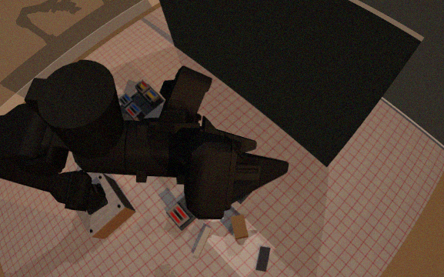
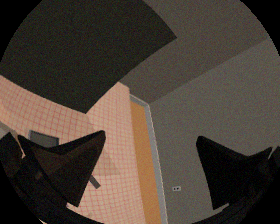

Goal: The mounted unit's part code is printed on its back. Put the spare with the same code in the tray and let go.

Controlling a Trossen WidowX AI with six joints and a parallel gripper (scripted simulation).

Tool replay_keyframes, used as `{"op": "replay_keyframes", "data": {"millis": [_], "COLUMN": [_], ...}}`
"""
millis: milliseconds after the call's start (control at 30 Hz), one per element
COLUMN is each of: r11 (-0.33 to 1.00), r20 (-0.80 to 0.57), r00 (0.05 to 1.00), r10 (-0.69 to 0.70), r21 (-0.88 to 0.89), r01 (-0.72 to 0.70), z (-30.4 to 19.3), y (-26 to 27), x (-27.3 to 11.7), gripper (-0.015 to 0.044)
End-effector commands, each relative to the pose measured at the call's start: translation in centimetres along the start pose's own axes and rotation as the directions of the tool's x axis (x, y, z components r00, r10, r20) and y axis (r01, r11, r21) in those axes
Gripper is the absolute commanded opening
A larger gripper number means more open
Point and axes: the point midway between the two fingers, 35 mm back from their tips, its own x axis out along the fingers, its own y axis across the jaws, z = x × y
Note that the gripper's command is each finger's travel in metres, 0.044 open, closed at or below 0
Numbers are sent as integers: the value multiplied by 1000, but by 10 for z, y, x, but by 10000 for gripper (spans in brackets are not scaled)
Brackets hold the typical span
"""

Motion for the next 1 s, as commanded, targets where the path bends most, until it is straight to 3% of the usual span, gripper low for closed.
{"op": "replay_keyframes", "data": {"millis": [0,133,300,433,567,967], "r11": [973,880,736,654,632,634], "r20": [-41,-112,-248,-392,-546,-571], "r00": [977,887,701,524,359,334], "r10": [211,449,669,756,757,750], "r21": [108,230,359,436,474,477], "r01": [-206,-416,-574,-618,-613,-609], "z": [20,46,73,88,97,98], "y": [48,111,188,243,287,293], "x": [21,27,13,-15,-51,-57], "gripper": [440,440,440,440,440,440]}}
